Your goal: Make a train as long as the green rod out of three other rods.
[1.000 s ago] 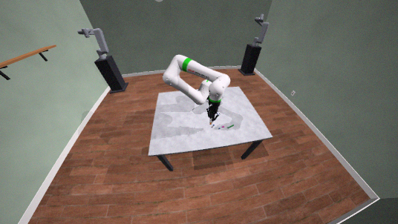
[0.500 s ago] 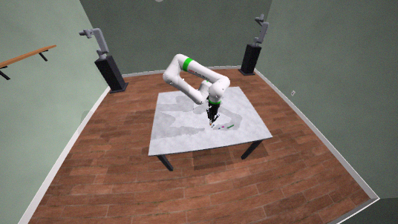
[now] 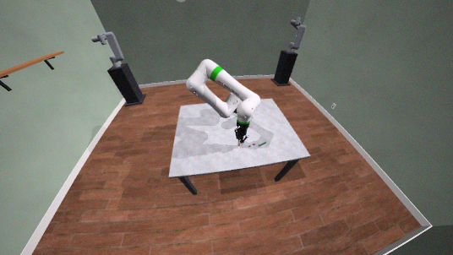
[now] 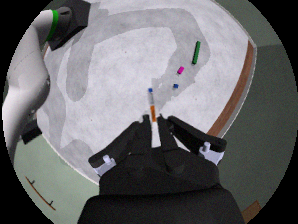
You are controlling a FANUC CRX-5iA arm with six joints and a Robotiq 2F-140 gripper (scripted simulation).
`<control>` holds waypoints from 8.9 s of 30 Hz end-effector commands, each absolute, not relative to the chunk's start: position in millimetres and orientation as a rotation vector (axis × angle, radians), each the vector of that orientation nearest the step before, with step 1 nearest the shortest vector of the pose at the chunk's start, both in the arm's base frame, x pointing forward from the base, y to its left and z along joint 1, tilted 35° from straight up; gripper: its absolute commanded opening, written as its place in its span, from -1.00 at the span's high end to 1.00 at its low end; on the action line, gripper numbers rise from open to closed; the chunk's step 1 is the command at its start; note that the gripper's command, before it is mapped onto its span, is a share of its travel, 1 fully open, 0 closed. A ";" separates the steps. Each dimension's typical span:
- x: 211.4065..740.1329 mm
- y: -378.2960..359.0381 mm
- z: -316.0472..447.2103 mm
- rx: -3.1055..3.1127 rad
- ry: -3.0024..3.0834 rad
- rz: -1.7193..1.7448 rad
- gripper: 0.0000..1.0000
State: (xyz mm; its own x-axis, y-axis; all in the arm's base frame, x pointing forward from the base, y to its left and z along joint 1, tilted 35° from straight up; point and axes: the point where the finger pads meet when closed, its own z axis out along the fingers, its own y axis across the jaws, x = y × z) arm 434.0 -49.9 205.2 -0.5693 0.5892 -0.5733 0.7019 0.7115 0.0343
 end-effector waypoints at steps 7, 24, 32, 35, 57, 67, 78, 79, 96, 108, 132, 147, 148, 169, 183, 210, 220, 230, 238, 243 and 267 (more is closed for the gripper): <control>443.5 -56.5 191.6 0.980 2.354 -0.263 0.94; 443.6 -56.6 191.5 0.980 2.354 -0.263 0.94; 443.6 -56.6 191.5 0.980 2.354 -0.263 0.94; 443.6 -56.6 191.5 0.980 2.354 -0.263 0.94; 446.2 -58.8 186.6 0.980 2.354 -0.264 0.94; 448.6 -61.0 181.9 0.980 2.354 -0.263 0.94; 448.7 -61.1 181.7 0.980 2.354 -0.263 0.94; 448.7 -61.1 181.7 0.980 2.354 -0.263 0.94; 448.7 -61.1 181.7 0.980 2.354 -0.263 0.94; 448.7 -61.1 181.7 0.980 2.354 -0.263 0.90; 447.9 -60.4 183.2 0.980 2.354 -0.264 0.71; 424.3 -39.4 228.2 0.980 2.354 -0.264 0.71; 422.1 -37.4 232.5 0.980 2.354 -0.264 0.71; 410.0 -26.7 255.4 0.980 2.354 -0.263 -1.00; 410.0 -26.7 255.4 0.980 2.354 -0.263 -1.00; 379.5 0.5 313.6 0.980 2.354 -0.263 -1.00; 377.6 2.2 317.1 0.980 2.354 -0.263 -1.00; 377.6 2.2 317.1 0.980 2.354 -0.263 -1.00; 377.6 2.2 317.1 0.980 2.354 -0.263 -1.00; 377.6 2.2 317.1 0.980 2.354 -0.263 -1.00; 377.6 2.2 317.1 0.980 2.354 -0.263 -1.00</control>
State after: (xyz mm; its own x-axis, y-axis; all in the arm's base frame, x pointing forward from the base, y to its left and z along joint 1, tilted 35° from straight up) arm 377.6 2.0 316.9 -0.5689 0.5892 -0.5738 0.7016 0.7117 0.0352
